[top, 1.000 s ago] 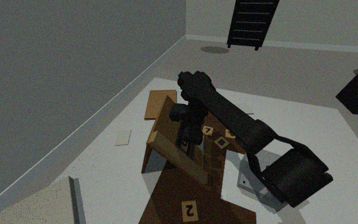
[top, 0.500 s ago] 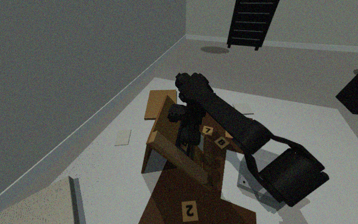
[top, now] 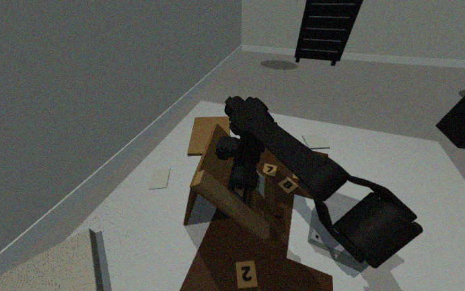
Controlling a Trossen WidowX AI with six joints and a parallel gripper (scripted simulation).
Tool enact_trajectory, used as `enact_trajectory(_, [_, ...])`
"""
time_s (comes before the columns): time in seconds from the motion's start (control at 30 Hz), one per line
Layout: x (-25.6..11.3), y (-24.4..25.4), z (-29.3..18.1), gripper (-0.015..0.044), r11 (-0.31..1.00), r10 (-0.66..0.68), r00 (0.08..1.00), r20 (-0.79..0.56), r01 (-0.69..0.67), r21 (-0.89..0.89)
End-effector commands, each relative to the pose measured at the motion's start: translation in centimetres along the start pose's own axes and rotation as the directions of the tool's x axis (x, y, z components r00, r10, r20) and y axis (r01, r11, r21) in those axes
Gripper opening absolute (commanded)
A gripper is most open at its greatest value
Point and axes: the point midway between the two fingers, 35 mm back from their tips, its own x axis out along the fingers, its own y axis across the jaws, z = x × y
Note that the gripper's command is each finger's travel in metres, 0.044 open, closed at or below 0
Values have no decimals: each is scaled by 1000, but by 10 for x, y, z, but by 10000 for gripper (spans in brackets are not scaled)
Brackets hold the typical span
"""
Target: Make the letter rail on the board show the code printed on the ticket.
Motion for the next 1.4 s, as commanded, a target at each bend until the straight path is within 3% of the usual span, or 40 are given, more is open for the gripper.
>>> enact_trajectory(0.0, [2,0,2,0,1000,4,1000,5,-4,5])
enact_trajectory(1.37, [0,13,1,0,1000,5,1000,5,-5,6])
